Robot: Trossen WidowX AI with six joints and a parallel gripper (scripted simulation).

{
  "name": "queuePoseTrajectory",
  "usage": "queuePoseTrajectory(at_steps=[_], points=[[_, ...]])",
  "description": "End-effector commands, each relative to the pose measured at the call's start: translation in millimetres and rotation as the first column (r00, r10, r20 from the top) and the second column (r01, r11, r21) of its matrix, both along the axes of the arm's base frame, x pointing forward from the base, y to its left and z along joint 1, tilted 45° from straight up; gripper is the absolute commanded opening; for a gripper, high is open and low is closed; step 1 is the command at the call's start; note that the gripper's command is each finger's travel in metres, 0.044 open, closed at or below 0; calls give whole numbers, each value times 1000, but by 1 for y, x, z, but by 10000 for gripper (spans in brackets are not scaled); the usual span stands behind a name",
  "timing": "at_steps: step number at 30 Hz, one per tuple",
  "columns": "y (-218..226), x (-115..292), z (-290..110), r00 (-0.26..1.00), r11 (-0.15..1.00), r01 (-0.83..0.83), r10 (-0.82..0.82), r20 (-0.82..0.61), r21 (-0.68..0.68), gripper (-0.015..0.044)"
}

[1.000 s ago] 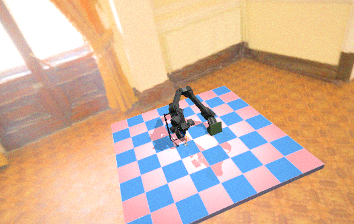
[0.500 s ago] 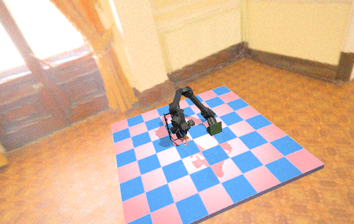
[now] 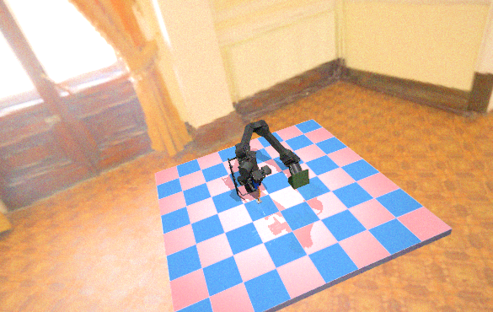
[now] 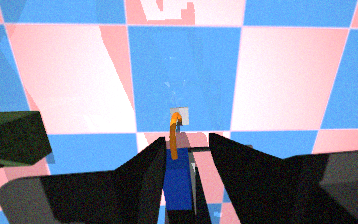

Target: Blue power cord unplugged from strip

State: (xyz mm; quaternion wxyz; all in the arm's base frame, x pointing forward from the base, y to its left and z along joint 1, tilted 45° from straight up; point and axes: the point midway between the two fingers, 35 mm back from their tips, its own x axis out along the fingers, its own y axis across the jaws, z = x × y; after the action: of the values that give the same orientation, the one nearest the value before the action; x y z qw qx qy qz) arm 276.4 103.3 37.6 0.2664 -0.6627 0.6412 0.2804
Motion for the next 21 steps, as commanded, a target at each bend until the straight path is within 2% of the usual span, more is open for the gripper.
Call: queuePoseTrajectory(at_steps=[1,21], points=[[-1,1,3,1000,1000,6,-6,6,5,160],[-24,0,26,1000,1000,6,-6,5,3,160]])
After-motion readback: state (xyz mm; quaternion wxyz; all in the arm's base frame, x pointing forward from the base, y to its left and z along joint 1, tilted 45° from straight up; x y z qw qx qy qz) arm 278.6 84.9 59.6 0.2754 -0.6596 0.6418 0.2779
